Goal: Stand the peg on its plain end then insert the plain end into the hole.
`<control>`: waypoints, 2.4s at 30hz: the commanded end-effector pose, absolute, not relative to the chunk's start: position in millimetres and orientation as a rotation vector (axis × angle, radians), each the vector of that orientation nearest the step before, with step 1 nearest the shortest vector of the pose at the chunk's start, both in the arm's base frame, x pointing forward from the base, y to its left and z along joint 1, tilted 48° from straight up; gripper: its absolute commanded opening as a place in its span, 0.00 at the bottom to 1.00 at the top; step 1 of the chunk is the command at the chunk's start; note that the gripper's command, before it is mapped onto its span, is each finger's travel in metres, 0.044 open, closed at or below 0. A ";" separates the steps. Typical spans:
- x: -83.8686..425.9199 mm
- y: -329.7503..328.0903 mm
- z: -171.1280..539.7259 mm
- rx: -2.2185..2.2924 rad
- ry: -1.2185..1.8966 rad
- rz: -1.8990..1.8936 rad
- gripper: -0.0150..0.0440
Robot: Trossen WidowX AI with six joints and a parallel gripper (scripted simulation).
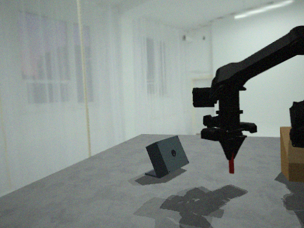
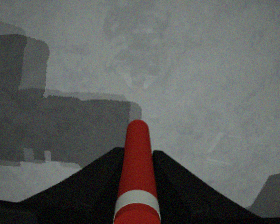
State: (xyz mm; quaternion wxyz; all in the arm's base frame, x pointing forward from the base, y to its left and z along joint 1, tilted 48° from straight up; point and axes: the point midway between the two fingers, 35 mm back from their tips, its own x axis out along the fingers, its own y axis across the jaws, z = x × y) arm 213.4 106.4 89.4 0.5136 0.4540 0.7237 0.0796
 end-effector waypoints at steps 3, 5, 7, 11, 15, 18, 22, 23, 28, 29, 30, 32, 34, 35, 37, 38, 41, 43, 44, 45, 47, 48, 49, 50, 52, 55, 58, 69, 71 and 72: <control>216.1 91.8 101.2 1.089 1.739 0.192 0.25; 216.5 86.3 105.8 1.090 1.740 0.193 0.25; 216.7 80.9 110.5 1.092 1.741 0.195 0.25; 216.5 74.6 115.8 1.094 1.741 0.197 0.25; 215.8 74.9 112.8 1.079 1.736 0.179 0.25; 215.2 75.1 109.1 1.061 1.729 0.156 0.25; 214.7 75.4 104.2 1.037 1.716 0.124 0.25; 214.6 75.4 103.0 1.032 1.712 0.117 0.25; 214.5 75.6 97.3 1.006 1.691 0.078 0.25; 214.6 75.6 96.2 1.001 1.686 0.071 0.25; 214.6 75.6 95.1 0.996 1.681 0.063 0.25; 214.8 75.6 93.0 0.987 1.671 0.048 0.25; 215.1 75.6 91.0 0.979 1.660 0.034 0.25; 215.3 75.6 90.0 0.975 1.655 0.026 0.25; 215.6 75.5 88.1 0.968 1.643 0.012 0.25; 215.9 75.5 87.1 0.964 1.637 0.005 0.25; 216.6 75.4 84.4 0.954 1.618 -0.016 0.25; 217.2 75.3 82.8 0.949 1.604 -0.030 0.25; 217.5 75.3 81.9 0.946 1.597 -0.037 0.25; 217.9 75.3 81.1 0.943 1.590 -0.043 0.25; 218.6 75.2 79.6 0.939 1.576 -0.057 0.25; 219.0 75.2 78.9 0.937 1.568 -0.063 0.25; 219.4 75.1 78.2 0.935 1.561 -0.069 0.25; 219.8 75.1 77.5 0.933 1.553 -0.076 0.25; 220.7 75.0 76.1 0.930 1.537 -0.088 0.25; 222.1 74.9 74.3 0.926 1.513 -0.106 0.25; 223.6 74.9 72.7 0.924 1.488 -0.124 0.25; 229.8 74.8 68.5 0.927 1.387 -0.181 0.25; 231.1 74.8 68.0 0.930 1.368 -0.190 0.25; 231.7 74.8 67.8 0.931 1.358 -0.194 0.25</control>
